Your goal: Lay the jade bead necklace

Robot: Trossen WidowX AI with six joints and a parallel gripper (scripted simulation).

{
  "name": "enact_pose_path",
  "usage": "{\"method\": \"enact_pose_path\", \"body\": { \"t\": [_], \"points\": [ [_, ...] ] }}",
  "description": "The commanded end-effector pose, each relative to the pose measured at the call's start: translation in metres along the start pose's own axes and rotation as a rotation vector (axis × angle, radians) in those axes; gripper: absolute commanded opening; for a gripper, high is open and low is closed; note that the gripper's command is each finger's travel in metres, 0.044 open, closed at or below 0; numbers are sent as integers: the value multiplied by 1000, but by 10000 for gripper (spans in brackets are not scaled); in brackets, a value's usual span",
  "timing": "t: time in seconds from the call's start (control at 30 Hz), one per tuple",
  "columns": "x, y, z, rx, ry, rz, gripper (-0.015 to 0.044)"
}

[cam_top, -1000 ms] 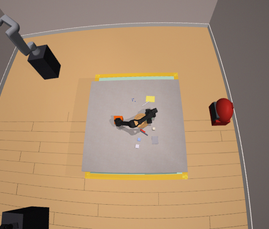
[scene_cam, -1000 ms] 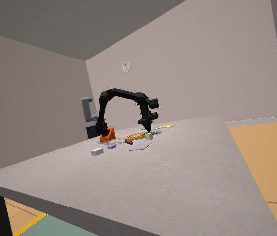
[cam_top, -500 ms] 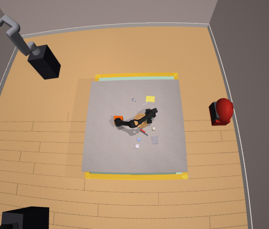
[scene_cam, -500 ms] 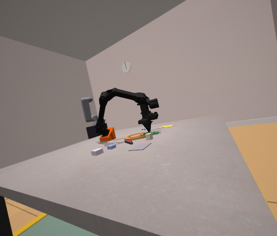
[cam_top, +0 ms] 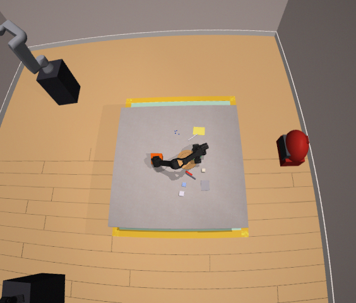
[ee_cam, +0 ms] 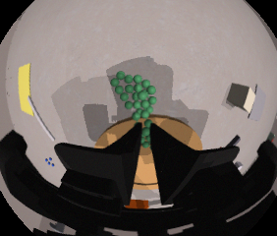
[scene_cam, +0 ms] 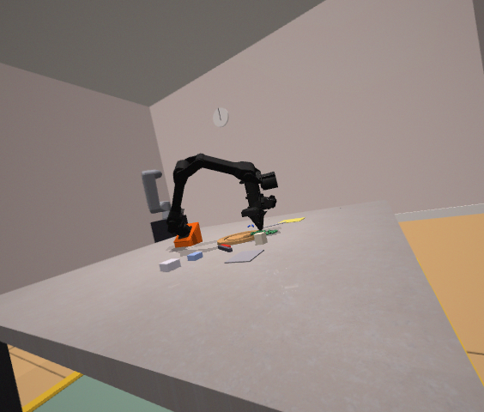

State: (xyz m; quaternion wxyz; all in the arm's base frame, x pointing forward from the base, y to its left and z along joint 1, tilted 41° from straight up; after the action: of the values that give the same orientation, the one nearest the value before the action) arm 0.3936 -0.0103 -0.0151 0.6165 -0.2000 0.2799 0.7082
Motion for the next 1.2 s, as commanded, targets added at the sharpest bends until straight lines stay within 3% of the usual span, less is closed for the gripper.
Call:
{"method": "enact_pose_path", "body": {
  "t": [0.0, 0.7, 1.17],
  "points": [
    [0, 0, 0, 0, 0, 0, 0],
    [2, 2, 25, 1, 4, 10, 0],
    [2, 43, 25, 3, 4, 12, 0]
  ]
}}
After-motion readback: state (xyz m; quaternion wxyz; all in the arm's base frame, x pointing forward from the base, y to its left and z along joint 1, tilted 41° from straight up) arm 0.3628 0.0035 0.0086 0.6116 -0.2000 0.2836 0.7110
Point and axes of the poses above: the point midway between the two fingers, 35 mm back from their tips, its own z axis back along the fingers, its own x axis across the jaws, y = z × x, the point moved 1 cm from there along z, back along the fingers, and after that the axes turned 9 degrees about z, right-handed, at the moved point
